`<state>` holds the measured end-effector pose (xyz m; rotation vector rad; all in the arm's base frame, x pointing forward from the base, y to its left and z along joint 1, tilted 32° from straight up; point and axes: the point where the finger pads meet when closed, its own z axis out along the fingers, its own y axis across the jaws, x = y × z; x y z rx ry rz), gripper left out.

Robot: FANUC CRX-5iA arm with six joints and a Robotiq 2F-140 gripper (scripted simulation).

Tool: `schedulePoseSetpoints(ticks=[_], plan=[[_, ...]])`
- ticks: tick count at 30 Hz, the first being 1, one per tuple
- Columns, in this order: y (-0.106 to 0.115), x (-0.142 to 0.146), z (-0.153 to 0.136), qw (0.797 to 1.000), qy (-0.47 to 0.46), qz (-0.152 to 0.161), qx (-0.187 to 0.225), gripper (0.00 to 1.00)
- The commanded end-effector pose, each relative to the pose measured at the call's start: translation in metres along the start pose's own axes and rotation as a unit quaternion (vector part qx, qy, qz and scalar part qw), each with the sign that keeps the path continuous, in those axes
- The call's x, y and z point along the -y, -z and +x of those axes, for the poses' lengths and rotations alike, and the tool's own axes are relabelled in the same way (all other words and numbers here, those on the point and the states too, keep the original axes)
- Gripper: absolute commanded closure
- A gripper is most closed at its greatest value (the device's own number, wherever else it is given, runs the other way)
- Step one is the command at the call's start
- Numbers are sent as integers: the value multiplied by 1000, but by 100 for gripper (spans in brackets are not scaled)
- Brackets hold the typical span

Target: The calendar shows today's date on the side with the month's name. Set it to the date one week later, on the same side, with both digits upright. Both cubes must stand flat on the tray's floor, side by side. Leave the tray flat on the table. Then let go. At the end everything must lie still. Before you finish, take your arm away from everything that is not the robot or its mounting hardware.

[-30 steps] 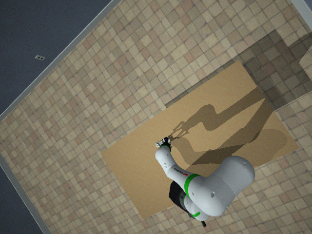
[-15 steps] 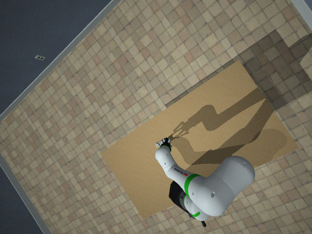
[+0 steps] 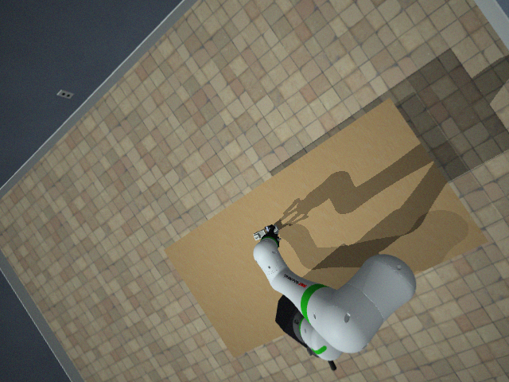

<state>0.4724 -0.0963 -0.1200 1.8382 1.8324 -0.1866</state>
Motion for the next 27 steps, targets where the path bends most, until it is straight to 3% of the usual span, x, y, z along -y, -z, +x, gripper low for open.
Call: schedulePoseSetpoints(ticks=[1, 15, 19, 25, 27], plan=[[0, 0, 0, 1000, 0, 0, 0, 84], [3, 0, 0, 1000, 0, 0, 0, 84], [18, 0, 0, 1000, 0, 0, 0, 84], [59, 0, 0, 1000, 0, 0, 0, 84], [59, 0, 0, 1000, 0, 0, 0, 84]])
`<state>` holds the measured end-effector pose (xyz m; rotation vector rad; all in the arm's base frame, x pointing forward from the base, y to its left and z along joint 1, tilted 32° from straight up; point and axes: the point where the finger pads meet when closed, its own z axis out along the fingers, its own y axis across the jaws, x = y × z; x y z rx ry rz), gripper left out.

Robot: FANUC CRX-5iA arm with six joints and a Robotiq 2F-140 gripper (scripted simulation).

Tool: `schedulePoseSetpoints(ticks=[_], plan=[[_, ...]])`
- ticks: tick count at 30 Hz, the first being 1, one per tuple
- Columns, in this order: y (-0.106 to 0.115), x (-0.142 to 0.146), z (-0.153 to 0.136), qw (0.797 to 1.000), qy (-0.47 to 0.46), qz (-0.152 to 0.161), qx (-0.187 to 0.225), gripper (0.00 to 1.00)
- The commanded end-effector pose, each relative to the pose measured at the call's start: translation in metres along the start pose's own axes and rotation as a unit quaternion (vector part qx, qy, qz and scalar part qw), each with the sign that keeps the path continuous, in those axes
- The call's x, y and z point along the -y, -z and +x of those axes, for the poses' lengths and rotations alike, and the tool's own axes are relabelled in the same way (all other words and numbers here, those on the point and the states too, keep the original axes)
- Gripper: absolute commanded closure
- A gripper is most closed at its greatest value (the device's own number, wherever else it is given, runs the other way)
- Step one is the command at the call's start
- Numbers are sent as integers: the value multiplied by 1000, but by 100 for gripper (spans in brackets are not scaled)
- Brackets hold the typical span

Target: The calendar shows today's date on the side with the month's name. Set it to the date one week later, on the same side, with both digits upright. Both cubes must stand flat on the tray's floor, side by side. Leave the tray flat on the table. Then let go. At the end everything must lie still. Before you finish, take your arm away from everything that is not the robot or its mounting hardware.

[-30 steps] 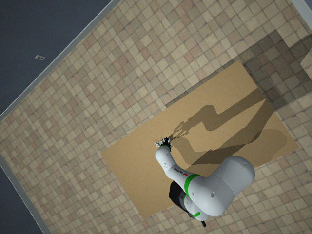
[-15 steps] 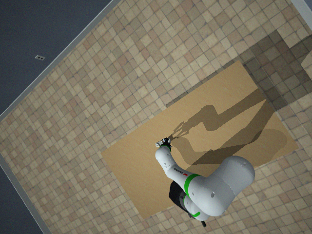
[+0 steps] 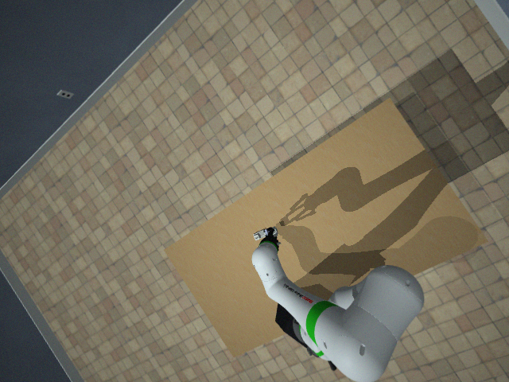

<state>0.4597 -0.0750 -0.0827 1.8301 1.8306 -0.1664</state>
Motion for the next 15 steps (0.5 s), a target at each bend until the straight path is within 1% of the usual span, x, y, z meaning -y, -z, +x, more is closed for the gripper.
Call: schedulePoseSetpoints(ticks=[1, 4, 7, 15], plan=[[21, -1, -1, 1000, 1, 8, 2, 84], [41, -2, -1, 1000, 1, 8, 2, 84], [53, -2, -1, 1000, 1, 8, 2, 84], [55, -2, -1, 1000, 1, 8, 2, 84]])
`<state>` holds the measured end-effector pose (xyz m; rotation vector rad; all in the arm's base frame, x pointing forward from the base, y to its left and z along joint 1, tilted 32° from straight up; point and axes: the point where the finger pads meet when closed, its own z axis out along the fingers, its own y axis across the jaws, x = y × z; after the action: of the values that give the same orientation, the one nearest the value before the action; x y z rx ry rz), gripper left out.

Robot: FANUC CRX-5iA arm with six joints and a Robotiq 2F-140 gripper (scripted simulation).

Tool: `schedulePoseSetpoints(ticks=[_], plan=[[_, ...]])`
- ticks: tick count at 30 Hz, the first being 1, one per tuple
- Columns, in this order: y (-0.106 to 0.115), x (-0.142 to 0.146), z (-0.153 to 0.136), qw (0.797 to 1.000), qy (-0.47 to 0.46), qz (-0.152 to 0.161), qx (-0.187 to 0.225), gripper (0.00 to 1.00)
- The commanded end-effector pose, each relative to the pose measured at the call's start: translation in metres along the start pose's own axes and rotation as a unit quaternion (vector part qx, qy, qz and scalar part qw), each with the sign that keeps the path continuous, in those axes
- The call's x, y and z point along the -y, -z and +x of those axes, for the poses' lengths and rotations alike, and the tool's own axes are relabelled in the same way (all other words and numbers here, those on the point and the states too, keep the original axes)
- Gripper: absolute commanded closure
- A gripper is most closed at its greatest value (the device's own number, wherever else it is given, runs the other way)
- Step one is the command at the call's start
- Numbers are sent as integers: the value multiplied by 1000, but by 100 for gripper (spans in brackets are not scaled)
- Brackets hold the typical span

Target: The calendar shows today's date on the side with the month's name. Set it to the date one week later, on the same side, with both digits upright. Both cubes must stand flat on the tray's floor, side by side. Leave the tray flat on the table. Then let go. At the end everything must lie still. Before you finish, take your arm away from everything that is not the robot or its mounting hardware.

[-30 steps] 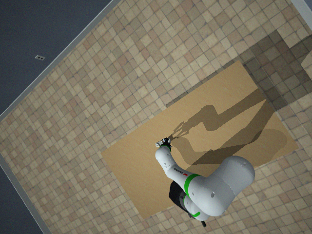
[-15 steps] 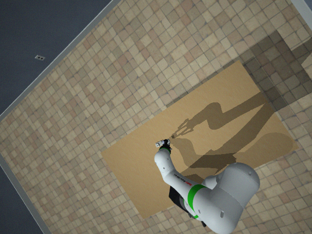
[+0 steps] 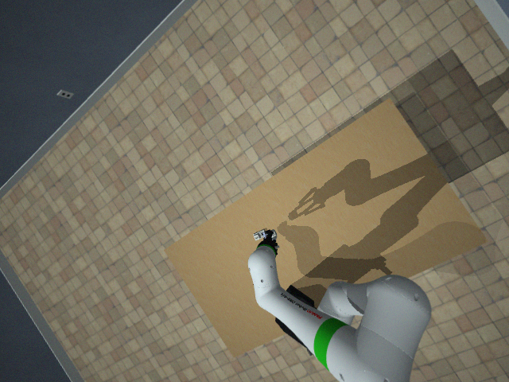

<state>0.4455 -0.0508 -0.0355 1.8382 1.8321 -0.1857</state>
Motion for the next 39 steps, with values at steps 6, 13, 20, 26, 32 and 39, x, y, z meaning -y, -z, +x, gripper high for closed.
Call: schedulePoseSetpoints(ticks=[6, 13, 20, 26, 32, 39], plan=[[2, -2, 19, 1000, 0, 1, -1, 84], [11, 0, 90, 1000, -2, 0, 0, 84], [11, 0, 90, 1000, -2, 0, 0, 84], [10, 0, 90, 1000, -2, 0, 0, 84], [4, 0, 90, 1000, -2, 0, 0, 84], [-9, -1, 90, 1000, -2, 0, 0, 84]])
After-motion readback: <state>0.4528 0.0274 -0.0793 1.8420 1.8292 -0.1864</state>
